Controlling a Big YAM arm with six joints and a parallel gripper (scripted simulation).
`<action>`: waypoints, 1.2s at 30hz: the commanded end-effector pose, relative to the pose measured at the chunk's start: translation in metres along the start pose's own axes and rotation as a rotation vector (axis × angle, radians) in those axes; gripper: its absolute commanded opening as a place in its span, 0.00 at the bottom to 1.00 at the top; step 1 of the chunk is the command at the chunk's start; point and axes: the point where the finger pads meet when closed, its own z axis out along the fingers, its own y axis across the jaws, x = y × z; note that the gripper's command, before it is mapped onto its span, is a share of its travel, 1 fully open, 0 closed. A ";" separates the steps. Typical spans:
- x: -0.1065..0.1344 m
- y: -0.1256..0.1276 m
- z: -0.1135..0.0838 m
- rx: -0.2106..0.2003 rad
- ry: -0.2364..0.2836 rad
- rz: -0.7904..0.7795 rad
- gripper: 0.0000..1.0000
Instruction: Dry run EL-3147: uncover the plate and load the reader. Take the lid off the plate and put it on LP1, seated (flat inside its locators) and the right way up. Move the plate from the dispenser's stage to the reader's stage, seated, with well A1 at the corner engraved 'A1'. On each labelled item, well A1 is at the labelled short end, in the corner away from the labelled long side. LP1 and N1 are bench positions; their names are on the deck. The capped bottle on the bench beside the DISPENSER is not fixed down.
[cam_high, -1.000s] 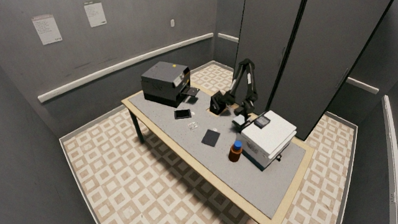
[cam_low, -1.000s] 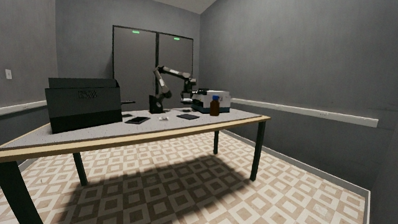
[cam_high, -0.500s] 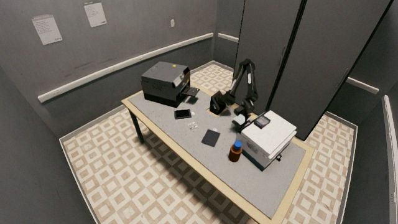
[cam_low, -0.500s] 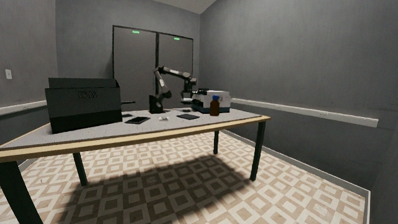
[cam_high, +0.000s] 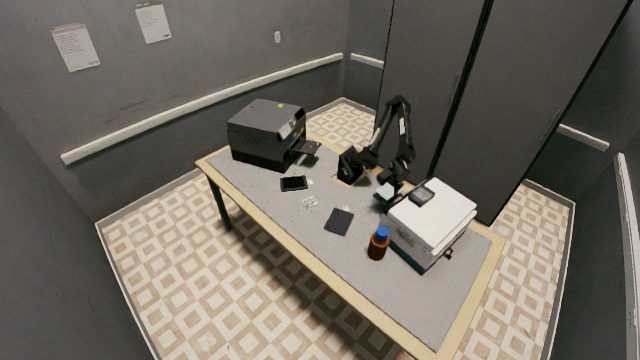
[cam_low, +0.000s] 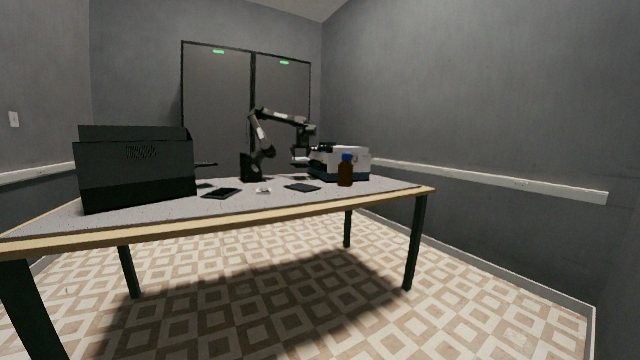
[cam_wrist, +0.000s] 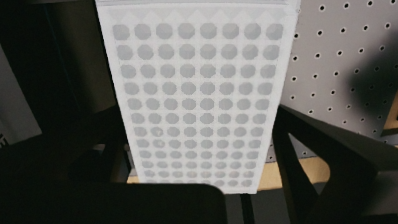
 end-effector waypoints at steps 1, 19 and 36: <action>-0.007 0.023 -0.019 -0.035 -0.050 -0.020 0.86; -0.056 0.020 -0.012 0.032 -0.134 0.179 0.86; -0.094 0.014 -0.013 0.062 -0.167 0.241 0.86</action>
